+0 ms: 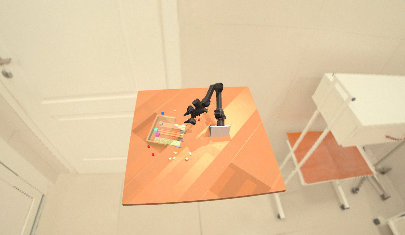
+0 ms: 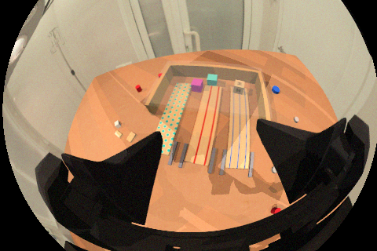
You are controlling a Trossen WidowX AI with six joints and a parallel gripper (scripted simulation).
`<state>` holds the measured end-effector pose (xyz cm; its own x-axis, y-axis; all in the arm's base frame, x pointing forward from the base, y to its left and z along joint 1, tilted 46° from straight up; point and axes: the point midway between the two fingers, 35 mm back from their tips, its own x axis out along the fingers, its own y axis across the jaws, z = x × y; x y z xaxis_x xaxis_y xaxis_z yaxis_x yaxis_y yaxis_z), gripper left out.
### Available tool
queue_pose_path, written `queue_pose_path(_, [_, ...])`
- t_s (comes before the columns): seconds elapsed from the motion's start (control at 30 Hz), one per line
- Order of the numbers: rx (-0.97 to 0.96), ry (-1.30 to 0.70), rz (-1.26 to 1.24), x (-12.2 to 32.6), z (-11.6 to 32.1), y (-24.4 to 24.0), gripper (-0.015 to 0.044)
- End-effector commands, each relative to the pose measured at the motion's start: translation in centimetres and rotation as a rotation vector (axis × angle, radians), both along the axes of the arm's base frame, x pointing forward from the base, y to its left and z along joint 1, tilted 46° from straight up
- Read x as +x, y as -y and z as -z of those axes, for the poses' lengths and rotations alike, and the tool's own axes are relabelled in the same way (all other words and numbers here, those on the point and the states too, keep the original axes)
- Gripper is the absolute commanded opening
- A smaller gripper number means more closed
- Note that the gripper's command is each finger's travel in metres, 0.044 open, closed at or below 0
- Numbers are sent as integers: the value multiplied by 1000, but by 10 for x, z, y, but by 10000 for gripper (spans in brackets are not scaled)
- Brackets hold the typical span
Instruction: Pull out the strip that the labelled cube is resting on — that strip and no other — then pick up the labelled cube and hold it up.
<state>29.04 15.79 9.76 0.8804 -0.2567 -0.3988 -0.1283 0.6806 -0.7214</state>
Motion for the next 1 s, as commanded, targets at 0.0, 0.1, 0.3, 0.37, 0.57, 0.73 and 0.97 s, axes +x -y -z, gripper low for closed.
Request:
queue_pose_path(0.0, [4,8,15,0,-1,3,400])
queue_pose_path(0.1, [4,8,15,0,-1,3,400])
queue_pose_path(0.3, [4,8,15,0,-1,3,400])
queue_pose_path(0.37, [4,2,20,1,-1,4,374])
queue_pose_path(0.57, [12,-167,237,34,14,29,216])
queue_pose_path(0.73, [26,-320,485,54,23,65,85])
queue_pose_path(0.97, [38,-491,850,61,24,120,0])
